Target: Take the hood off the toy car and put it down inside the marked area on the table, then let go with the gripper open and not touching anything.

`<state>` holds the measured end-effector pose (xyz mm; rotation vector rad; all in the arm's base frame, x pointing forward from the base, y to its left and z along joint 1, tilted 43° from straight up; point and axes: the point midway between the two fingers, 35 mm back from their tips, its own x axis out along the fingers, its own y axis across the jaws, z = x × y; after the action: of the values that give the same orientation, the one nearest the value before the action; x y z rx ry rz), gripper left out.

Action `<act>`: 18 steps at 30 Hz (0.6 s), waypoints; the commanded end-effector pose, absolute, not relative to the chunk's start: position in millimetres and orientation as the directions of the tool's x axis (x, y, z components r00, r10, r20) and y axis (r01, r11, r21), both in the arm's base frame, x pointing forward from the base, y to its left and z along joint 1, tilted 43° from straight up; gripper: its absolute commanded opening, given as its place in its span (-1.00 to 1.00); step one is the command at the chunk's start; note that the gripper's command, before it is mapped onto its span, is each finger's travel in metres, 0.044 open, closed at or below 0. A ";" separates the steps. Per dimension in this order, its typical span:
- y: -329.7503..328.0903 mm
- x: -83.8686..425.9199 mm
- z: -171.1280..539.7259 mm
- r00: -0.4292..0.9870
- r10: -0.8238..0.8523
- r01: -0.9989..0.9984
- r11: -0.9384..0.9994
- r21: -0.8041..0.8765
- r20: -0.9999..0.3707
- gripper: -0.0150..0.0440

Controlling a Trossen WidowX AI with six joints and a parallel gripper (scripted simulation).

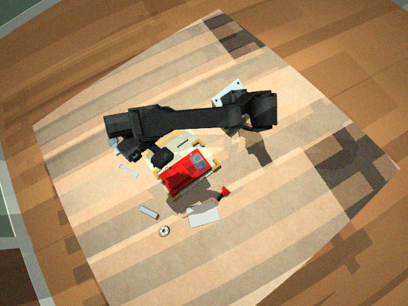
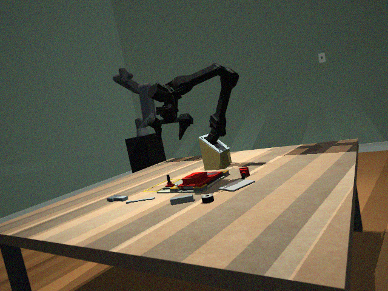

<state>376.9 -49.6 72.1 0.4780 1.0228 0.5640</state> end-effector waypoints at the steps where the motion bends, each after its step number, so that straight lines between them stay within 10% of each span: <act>1: -8.2 375.5 60.1 0.262 0.676 -0.131 0.732 0.669 -0.688 1.00; 8: 65.5 357.2 42.0 -0.014 0.685 0.034 0.728 0.684 -0.728 1.00; 18: 68.2 351.3 40.0 -0.021 0.684 0.038 0.729 0.683 -0.729 1.00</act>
<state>353.4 66.7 42.1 0.6139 1.5132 0.5741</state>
